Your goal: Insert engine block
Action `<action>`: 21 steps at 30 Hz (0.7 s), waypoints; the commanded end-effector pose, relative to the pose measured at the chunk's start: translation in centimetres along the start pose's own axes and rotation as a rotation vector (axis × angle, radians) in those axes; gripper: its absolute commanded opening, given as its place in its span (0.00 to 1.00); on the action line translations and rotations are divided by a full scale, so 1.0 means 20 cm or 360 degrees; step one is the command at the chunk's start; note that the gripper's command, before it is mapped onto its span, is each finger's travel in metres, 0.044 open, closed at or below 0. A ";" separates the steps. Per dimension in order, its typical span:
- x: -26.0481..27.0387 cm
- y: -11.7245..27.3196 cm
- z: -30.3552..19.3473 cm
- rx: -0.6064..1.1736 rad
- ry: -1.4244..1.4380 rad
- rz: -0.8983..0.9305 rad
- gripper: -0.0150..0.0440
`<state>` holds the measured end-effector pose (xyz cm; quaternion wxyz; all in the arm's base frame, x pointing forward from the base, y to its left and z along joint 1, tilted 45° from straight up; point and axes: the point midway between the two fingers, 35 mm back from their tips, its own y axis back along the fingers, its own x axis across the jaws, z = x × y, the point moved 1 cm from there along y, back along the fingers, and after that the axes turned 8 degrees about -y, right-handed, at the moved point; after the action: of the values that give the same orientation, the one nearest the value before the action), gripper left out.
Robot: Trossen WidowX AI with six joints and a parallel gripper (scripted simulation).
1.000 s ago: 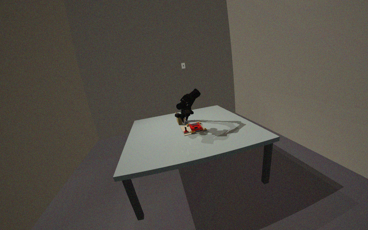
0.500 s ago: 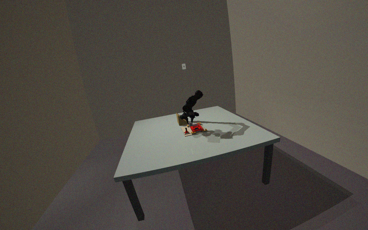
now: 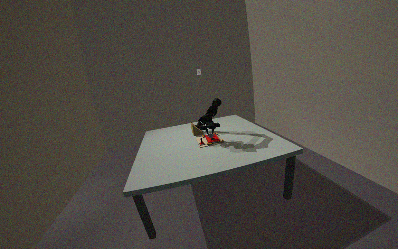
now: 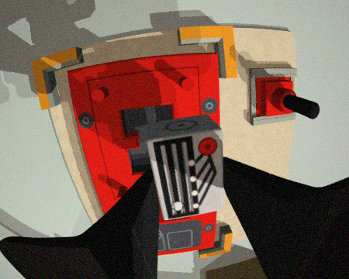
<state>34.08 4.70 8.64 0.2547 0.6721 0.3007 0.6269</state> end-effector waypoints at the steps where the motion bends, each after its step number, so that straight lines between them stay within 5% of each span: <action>1: 0.06 0.00 0.00 -0.0012 -0.0046 0.0016 0.25; 5: 0.10 -0.02 0.01 -0.0009 -0.0086 0.0026 0.25; 11: 0.10 -0.02 0.01 -0.0009 -0.0092 0.0026 0.52; 21: 0.10 -0.02 0.01 -0.0009 -0.0108 0.0026 0.52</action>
<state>34.18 6.28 9.52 0.2604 0.6955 0.2870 0.6051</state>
